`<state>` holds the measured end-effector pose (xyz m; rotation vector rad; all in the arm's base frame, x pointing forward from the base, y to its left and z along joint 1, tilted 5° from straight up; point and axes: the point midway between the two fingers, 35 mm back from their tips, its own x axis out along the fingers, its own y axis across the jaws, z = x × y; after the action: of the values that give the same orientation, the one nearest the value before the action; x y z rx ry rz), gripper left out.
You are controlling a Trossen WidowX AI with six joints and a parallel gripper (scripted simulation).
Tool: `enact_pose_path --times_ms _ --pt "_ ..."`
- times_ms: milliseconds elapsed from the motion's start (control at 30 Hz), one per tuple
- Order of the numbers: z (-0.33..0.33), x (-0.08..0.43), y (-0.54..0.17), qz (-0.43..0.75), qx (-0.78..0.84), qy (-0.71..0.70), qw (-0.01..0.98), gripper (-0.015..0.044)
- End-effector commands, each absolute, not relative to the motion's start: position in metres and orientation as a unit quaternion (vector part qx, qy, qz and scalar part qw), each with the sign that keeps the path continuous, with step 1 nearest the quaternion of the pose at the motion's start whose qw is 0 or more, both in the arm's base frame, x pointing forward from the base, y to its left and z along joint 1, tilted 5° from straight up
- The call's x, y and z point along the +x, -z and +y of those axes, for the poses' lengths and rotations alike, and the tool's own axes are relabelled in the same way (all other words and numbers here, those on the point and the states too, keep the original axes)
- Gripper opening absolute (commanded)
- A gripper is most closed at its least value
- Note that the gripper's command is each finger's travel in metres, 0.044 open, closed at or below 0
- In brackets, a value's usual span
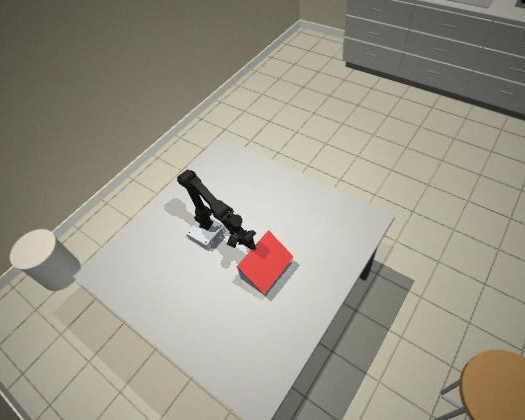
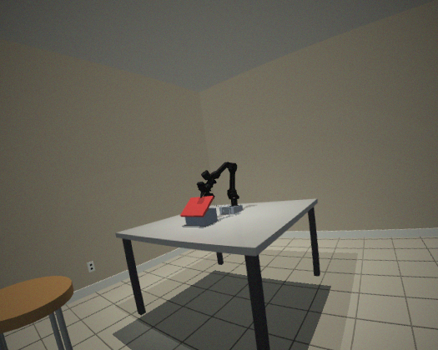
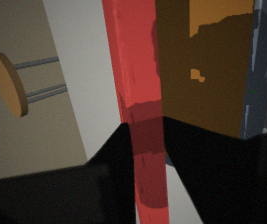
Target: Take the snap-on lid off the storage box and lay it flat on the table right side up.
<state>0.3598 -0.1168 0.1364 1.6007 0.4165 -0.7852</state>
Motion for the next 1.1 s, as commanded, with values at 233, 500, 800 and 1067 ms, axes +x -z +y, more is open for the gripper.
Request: enact_pose_path --times_ms 233,500,800,1067 --pt "-0.121 0.371 -0.155 0.175 0.695 0.337 0.611 0.0000" --pt "-0.121 0.372 -0.165 0.175 0.695 0.337 0.611 0.0000" --pt "-0.122 0.372 -0.177 0.175 0.695 0.337 0.611 0.0000" --pt "-0.122 0.373 -0.187 0.175 0.695 0.337 0.611 0.0000"
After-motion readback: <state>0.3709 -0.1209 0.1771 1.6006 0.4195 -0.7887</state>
